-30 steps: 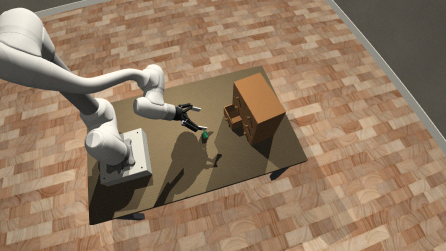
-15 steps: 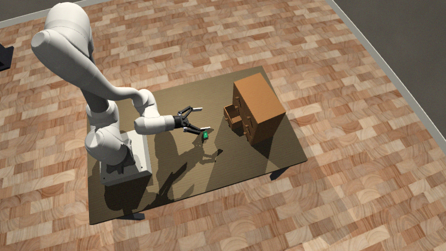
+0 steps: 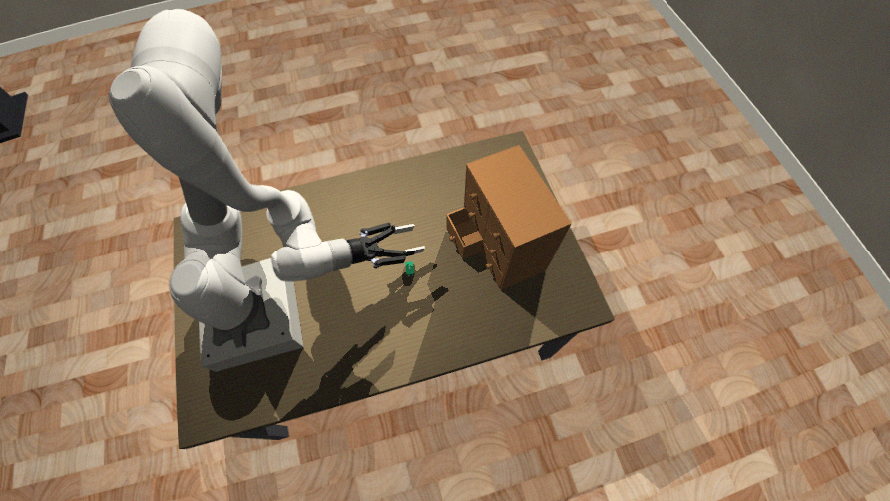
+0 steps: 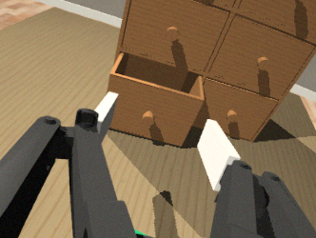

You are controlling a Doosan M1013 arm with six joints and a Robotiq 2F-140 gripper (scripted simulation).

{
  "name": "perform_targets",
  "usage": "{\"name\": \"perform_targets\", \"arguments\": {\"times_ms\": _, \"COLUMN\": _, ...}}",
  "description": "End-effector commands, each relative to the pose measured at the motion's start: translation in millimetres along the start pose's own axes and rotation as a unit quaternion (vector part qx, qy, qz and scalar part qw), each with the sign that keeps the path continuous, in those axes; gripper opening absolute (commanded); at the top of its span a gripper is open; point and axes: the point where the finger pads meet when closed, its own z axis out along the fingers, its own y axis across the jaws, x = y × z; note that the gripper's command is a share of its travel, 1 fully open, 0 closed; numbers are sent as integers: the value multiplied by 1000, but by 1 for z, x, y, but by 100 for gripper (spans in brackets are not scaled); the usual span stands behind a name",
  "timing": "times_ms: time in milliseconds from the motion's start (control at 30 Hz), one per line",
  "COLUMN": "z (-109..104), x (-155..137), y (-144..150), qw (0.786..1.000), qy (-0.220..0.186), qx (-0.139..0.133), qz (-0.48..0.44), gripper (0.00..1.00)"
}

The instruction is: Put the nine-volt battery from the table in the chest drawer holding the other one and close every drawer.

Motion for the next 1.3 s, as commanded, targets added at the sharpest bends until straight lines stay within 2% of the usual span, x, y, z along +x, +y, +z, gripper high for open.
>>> {"name": "perform_targets", "arguments": {"times_ms": 0, "z": 0, "x": 0, "y": 0, "qw": 1000, "qy": 0, "qx": 0, "qz": 0, "gripper": 0}}
{"name": "perform_targets", "arguments": {"times_ms": 667, "z": 6, "x": -4, "y": 0, "qw": 1000, "qy": 0, "qx": 0, "qz": 0, "gripper": 0}}
{"name": "perform_targets", "arguments": {"times_ms": 1033, "z": 48, "x": -34, "y": 0, "qw": 1000, "qy": 0, "qx": 0, "qz": 0, "gripper": 0}}
{"name": "perform_targets", "arguments": {"times_ms": 1100, "z": 48, "x": -34, "y": 0, "qw": 1000, "qy": 0, "qx": 0, "qz": 0, "gripper": 0}}
{"name": "perform_targets", "arguments": {"times_ms": 1267, "z": 71, "x": -51, "y": 0, "qw": 1000, "qy": 0, "qx": 0, "qz": 0, "gripper": 0}}
